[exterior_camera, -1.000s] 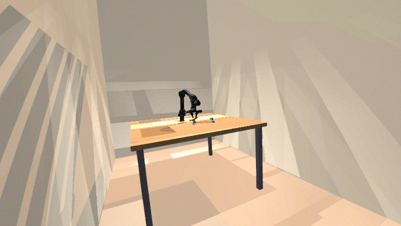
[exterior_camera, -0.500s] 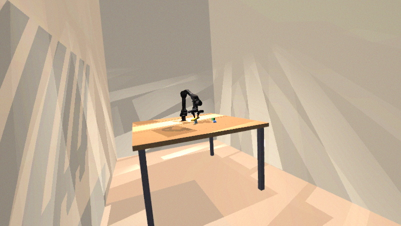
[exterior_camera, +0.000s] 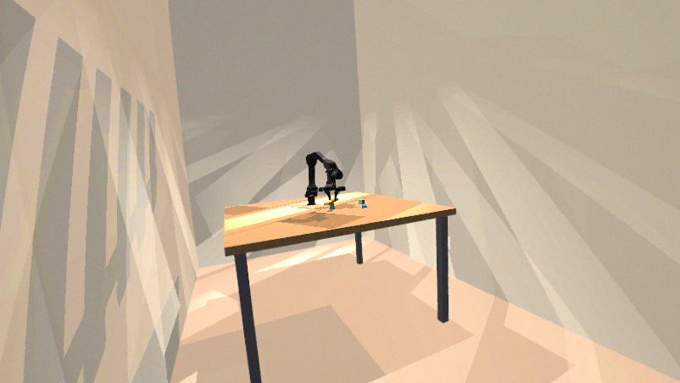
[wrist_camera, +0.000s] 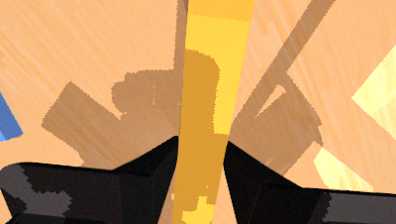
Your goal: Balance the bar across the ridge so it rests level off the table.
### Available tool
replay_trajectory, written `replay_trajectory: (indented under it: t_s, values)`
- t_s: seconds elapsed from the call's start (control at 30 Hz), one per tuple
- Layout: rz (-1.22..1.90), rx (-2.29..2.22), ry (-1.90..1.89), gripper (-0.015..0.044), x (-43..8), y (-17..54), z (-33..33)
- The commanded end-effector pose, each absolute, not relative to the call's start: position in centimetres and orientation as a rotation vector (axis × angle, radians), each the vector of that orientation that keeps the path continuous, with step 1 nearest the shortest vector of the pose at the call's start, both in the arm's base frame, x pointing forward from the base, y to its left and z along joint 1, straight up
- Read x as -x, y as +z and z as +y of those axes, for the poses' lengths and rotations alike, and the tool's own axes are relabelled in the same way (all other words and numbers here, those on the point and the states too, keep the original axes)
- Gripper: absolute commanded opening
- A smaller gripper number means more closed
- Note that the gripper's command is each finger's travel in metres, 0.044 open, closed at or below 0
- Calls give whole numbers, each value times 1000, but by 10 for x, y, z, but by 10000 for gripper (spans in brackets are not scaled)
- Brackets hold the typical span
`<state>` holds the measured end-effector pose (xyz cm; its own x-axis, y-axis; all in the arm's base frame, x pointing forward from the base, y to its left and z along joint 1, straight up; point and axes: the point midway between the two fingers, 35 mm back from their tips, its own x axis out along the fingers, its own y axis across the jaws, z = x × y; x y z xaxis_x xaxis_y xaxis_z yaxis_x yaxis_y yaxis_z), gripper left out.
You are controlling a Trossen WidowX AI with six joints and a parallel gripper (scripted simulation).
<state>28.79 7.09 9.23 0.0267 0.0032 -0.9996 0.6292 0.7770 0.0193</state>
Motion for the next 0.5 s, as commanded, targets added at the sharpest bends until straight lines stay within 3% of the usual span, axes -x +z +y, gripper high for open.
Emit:
replay_trajectory:
  t_s: [0.0,0.23,0.47]
  values:
    - [1480,-541,-521,0,-288,92,71]
    - [1480,-541,-521,0,-288,92,71]
    - [1480,-541,-521,167,-288,92,71]
